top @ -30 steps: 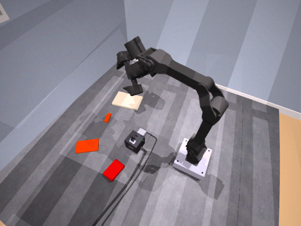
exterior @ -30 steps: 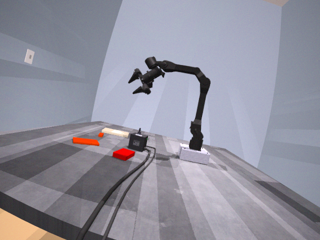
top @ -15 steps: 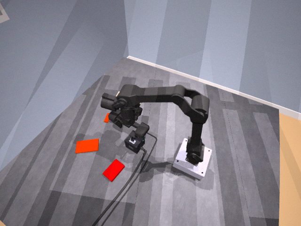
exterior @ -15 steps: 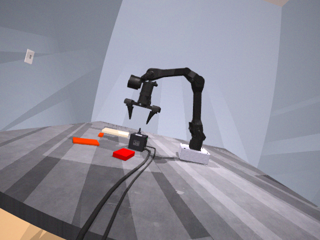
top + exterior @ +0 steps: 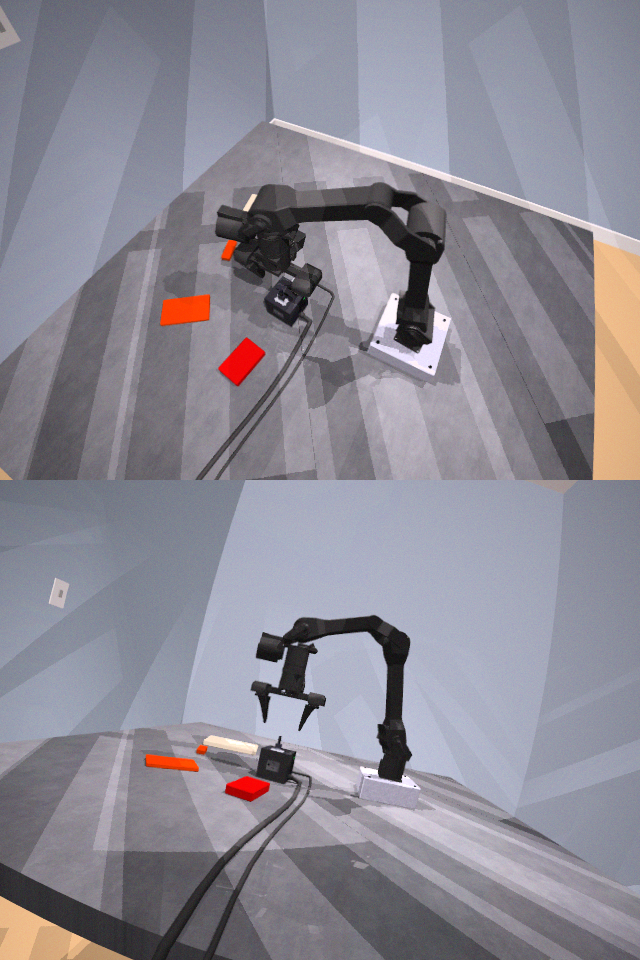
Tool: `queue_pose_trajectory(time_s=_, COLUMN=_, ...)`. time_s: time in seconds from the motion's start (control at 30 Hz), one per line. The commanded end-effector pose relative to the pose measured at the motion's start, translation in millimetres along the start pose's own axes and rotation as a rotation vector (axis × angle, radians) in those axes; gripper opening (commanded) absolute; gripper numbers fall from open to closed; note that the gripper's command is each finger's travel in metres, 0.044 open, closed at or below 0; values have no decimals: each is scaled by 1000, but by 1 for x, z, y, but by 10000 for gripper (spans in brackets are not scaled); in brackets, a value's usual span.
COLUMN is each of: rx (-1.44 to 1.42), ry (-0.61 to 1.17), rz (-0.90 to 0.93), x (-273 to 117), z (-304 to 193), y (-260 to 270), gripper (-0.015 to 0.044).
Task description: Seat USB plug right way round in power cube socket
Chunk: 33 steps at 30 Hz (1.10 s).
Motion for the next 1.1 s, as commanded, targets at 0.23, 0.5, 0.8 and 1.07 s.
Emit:
queue_pose_trajectory(time_s=0.23, rx=-4, ry=-6, rz=-3, x=10, z=1, y=-1, gripper=440)
queue_pose_trajectory(time_s=0.5, rx=-4, ry=-6, rz=-3, x=18, z=1, y=-1, gripper=440)
queue_pose_trajectory(time_s=0.8, rx=-4, ry=-6, rz=-3, x=27, z=1, y=-1, gripper=440)
queue_pose_trajectory(time_s=1.07, rx=-4, ry=-6, rz=-3, x=31, z=1, y=-1, gripper=440)
Point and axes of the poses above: the point midway between the two fingers, 35 mm back from their tips, its own x axis out along the fingers, its own y axis across the jaws, z = x × y, the point moved 1 cm from there along -x, back along the fingers, and after that the axes turned 3 degrees about x, right-handed, at the moved point
